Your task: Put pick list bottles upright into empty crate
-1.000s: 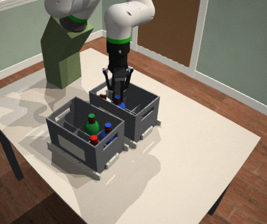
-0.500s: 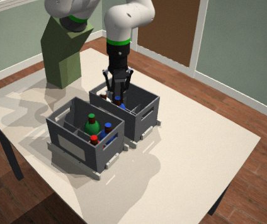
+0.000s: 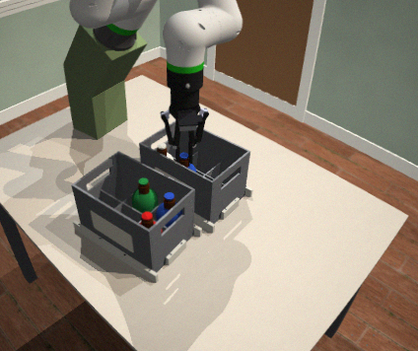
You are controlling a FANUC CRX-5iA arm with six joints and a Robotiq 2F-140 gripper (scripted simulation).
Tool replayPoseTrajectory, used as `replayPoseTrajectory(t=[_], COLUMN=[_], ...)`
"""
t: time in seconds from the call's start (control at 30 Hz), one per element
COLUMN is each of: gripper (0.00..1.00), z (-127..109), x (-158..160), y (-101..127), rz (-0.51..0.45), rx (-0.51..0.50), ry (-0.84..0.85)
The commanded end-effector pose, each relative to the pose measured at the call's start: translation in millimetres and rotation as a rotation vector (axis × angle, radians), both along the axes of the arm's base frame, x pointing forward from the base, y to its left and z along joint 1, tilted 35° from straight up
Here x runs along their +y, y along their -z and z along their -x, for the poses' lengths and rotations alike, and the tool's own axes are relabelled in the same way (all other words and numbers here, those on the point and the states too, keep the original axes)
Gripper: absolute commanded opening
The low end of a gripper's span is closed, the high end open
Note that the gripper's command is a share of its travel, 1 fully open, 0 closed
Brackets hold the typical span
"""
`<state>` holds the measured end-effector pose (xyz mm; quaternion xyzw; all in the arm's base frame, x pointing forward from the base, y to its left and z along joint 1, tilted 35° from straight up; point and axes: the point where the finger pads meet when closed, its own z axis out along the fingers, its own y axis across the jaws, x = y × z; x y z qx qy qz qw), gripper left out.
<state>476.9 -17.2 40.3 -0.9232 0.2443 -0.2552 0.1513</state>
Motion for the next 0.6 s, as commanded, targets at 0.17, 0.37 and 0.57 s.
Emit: replayPoseTrajectory(t=[0.17, 0.37, 0.57], gripper=[0.1, 0.1, 0.1], z=[-2.3, -3.6, -3.6], x=[0.4, 0.8, 0.8], y=[2.5, 4.5, 4.5], rz=[0.0, 0.0, 0.0], rx=[-0.001, -0.001, -0.001], ry=[0.0, 0.0, 0.0])
